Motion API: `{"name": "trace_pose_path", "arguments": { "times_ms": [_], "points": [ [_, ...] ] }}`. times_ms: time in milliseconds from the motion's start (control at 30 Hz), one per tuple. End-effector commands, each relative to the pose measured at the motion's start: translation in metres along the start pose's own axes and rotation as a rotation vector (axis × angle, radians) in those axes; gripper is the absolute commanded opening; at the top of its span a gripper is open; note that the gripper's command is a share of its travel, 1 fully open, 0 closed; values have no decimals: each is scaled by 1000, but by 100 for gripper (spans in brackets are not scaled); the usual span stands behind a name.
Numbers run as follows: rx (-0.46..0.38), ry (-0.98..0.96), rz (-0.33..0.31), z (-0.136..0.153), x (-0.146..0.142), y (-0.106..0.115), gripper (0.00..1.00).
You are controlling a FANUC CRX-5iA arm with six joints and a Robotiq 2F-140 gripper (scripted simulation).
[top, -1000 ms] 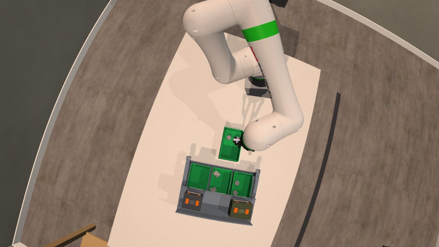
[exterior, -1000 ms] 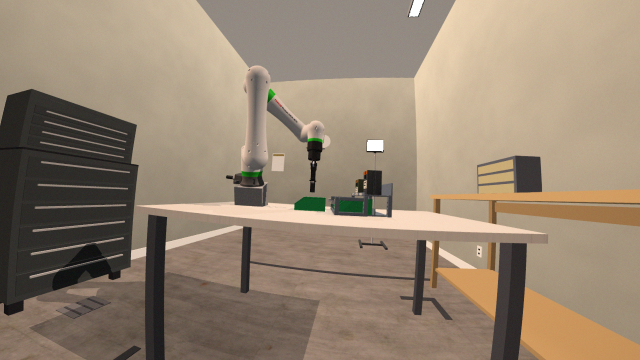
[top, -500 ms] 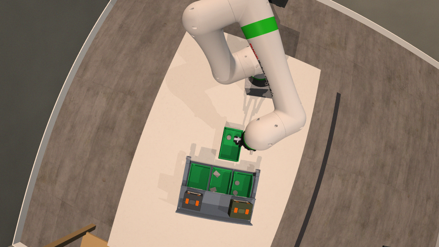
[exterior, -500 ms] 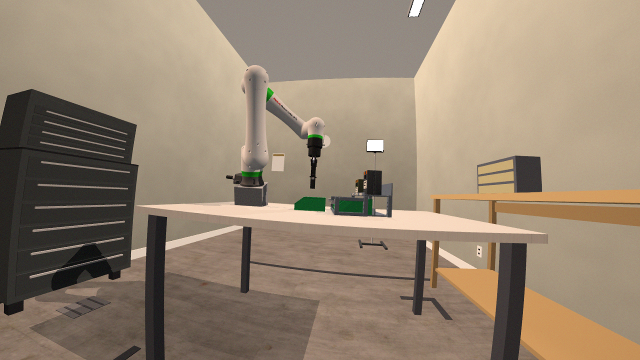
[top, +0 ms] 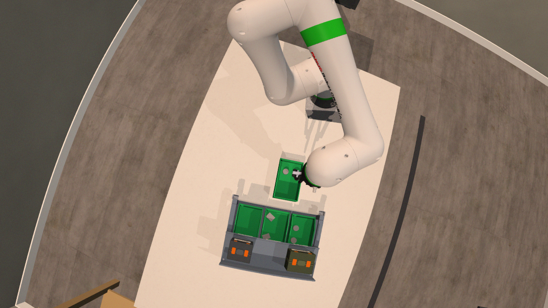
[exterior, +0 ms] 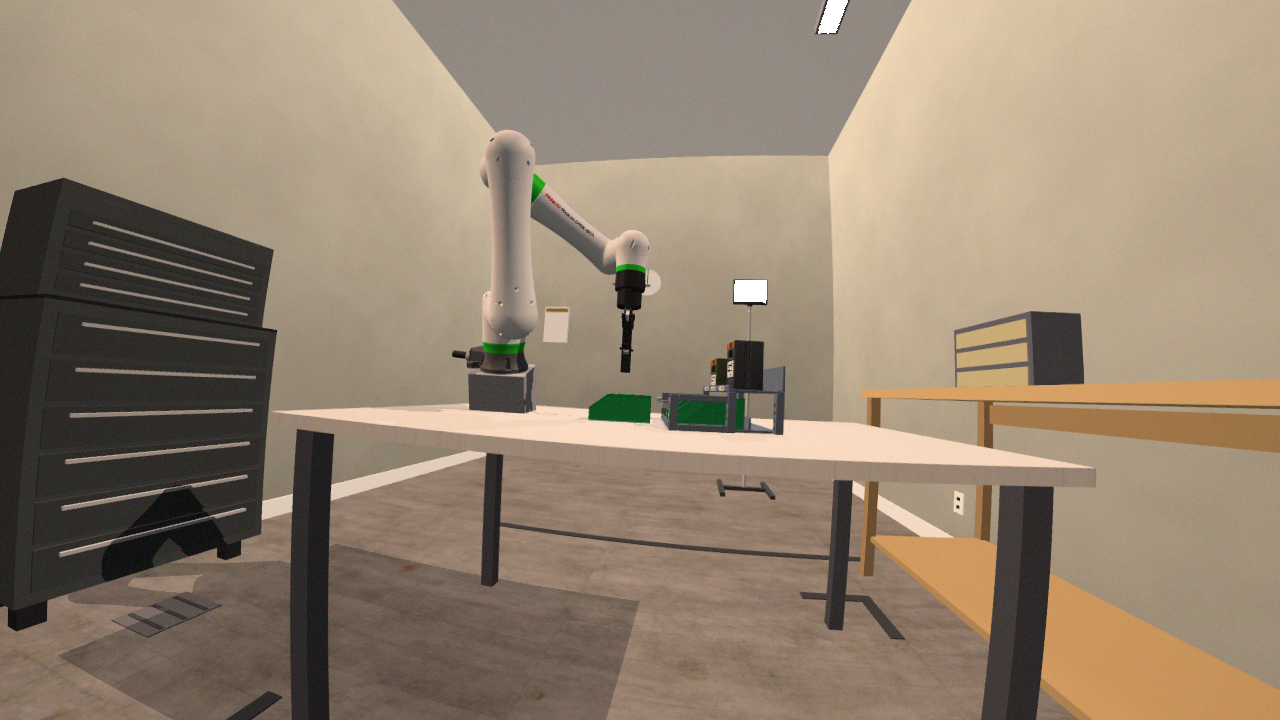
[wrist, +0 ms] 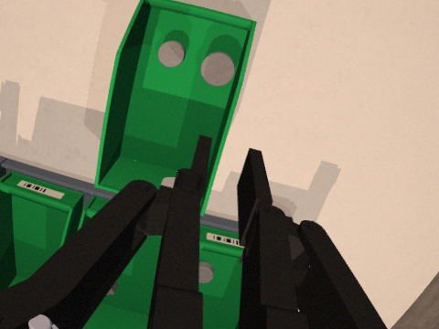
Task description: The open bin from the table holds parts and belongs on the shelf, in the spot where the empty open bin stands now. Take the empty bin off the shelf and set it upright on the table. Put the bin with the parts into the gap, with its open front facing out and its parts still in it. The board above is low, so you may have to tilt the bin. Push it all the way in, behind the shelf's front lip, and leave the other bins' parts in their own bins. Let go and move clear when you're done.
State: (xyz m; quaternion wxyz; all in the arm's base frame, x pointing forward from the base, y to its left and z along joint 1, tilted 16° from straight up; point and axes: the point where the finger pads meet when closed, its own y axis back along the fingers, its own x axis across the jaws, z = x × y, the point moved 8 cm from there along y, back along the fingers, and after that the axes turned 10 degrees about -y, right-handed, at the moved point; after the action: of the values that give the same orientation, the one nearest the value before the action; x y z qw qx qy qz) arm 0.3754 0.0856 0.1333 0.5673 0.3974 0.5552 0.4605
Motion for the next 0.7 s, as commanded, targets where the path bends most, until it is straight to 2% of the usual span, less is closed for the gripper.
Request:
{"name": "trace_pose_path", "arguments": {
  "times_ms": [0,600,633,667],
  "points": [
    [-1,0,0,0,0,1,24],
    [-1,0,0,0,0,4,24],
    [-1,0,0,0,0,4,10],
    [-1,0,0,0,0,4,10]
  ]
}}
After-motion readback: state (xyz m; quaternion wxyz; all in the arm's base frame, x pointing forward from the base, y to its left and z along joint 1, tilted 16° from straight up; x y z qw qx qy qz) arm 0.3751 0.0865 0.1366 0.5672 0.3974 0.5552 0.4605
